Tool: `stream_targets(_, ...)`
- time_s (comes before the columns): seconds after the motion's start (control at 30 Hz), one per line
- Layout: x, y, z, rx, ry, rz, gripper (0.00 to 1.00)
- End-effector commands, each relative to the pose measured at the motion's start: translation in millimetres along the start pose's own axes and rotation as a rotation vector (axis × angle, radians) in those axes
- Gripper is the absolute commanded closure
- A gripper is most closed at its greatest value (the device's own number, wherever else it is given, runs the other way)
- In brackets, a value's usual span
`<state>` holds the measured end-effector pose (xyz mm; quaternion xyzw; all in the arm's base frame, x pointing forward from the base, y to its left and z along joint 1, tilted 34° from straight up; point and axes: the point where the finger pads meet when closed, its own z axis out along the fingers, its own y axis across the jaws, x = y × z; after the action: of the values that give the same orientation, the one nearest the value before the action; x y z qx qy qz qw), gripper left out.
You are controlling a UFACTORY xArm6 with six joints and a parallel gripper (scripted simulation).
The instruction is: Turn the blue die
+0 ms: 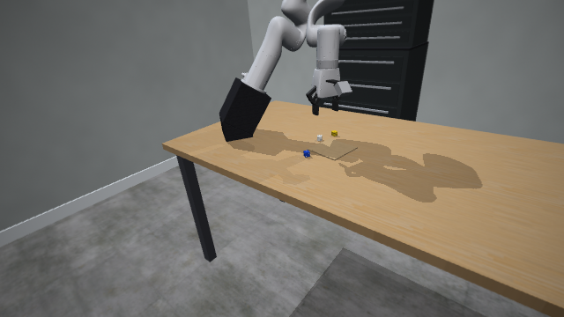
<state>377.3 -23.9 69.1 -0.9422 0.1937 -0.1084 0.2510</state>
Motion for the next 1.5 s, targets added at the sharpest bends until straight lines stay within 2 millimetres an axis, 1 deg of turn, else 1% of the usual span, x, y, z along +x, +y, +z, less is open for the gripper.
stream_targets(0.0,15,43,6,0.013,-0.005,0.112,0.00)
stream_targets(0.03,17,68,7,0.021,-0.003,0.178,0.00)
stream_targets(0.13,17,68,7,0.021,-0.003,0.178,0.00)
stream_targets(0.17,17,85,8,0.029,-0.001,0.227,0.00)
stream_targets(0.2,17,96,9,0.034,0.001,0.257,0.00)
stream_targets(0.23,17,96,9,0.034,0.001,0.257,0.00)
stream_targets(0.27,17,101,9,0.036,0.002,0.270,0.00)
stream_targets(0.93,17,102,10,0.037,0.002,0.272,0.00)
stream_targets(1.0,19,101,19,0.039,0.003,0.272,0.00)
stream_targets(1.1,23,101,49,0.039,0.003,0.272,0.00)
stream_targets(1.13,24,101,56,0.038,0.002,0.272,0.00)
stream_targets(1.17,24,101,60,0.037,0.002,0.272,0.00)
stream_targets(1.27,24,101,60,0.037,0.002,0.272,0.00)
stream_targets(1.3,24,101,60,0.037,0.002,0.272,0.64)
stream_targets(1.47,24,101,60,0.037,0.002,0.272,0.64)
